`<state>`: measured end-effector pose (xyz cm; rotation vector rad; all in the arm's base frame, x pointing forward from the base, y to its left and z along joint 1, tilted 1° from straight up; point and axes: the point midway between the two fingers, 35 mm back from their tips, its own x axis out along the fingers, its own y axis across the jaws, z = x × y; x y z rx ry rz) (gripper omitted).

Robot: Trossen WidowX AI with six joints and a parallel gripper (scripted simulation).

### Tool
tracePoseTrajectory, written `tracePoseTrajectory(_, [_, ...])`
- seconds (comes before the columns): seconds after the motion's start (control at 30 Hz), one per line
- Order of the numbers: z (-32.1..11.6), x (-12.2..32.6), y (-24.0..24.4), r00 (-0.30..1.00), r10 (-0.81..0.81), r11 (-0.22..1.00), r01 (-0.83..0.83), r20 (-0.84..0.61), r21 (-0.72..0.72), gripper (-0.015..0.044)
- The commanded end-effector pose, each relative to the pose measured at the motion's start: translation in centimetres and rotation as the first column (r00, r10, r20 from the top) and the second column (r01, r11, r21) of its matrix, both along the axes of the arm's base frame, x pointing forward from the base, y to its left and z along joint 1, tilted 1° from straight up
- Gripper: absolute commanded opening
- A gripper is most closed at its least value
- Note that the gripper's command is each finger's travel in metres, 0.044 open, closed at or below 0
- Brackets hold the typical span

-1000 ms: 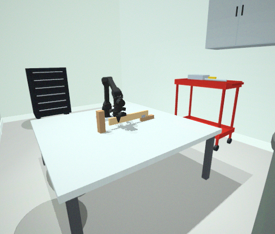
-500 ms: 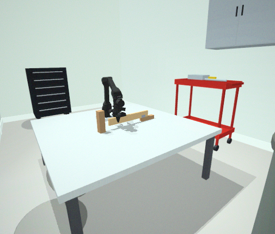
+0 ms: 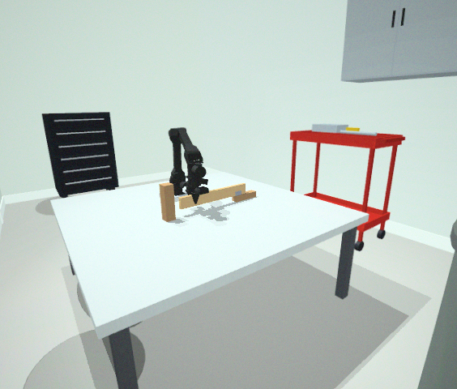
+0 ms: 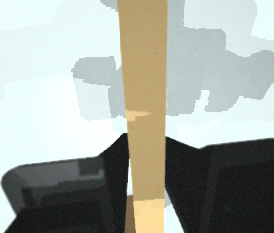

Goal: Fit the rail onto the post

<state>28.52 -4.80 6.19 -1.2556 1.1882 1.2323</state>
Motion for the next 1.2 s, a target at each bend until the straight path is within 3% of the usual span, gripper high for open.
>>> tracePoseTrajectory(0.0, [0.3, 0.2, -0.3, 1.000, 0.002, 1.000, -0.002, 0.008, -0.002, 0.0000])
tracePoseTrajectory(1.17, [0.2, 0.3, -1.3, 1.000, 0.002, 1.000, -0.002, 0.008, -0.003, 0.0000])
